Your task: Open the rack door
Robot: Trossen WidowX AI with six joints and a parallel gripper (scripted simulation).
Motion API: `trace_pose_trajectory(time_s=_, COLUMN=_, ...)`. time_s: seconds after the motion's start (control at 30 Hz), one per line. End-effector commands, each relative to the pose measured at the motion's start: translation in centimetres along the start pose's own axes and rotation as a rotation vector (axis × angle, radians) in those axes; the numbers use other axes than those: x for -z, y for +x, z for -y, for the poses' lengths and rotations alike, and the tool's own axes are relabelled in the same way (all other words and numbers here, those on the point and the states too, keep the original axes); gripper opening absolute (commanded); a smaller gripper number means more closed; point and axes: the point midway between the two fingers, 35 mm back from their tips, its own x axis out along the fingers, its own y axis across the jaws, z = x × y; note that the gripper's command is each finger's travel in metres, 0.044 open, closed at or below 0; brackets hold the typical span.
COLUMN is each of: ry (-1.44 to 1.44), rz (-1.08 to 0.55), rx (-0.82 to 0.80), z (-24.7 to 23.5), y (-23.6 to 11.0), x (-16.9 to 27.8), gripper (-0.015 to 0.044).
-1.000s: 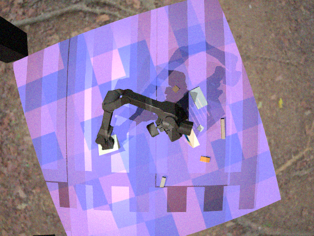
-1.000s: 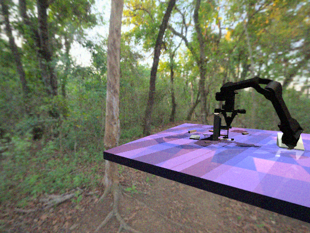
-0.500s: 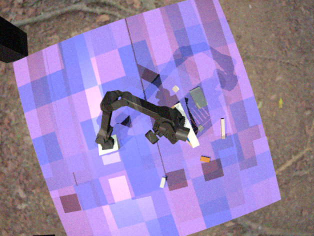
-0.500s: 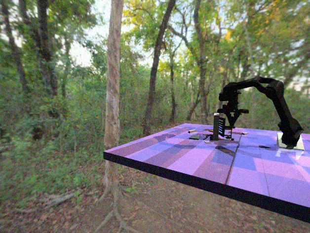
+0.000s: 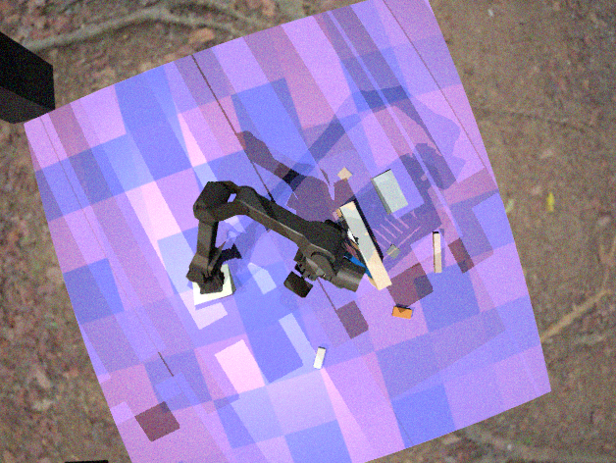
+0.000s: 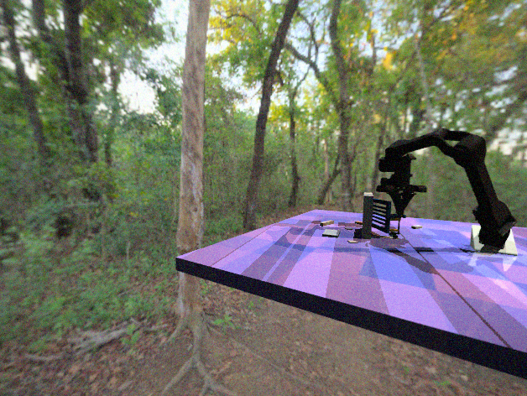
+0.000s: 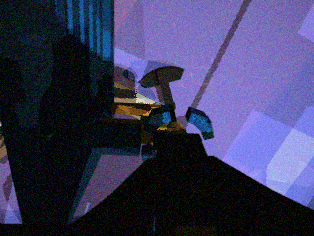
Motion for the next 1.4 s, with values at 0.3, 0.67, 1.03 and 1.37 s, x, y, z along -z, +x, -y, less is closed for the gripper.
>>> trace_pose_trajectory(time_s=0.3, ry=-0.223, rz=0.008, rx=-0.002, z=2.2, y=0.1, x=-0.8, gripper=0.0017)
trace_pose_trajectory(time_s=0.67, ry=-0.39, rz=0.009, rx=-0.001, z=4.5, y=0.1, x=-1.8, gripper=0.0017)
trace_pose_trajectory(time_s=1.03, ry=-0.562, rz=0.009, rx=0.001, z=6.6, y=0.0, x=-3.2, gripper=0.0017)
trace_pose_trajectory(time_s=1.37, ry=-0.726, rz=0.01, rx=0.003, z=8.3, y=0.0, x=-4.9, gripper=0.0017)
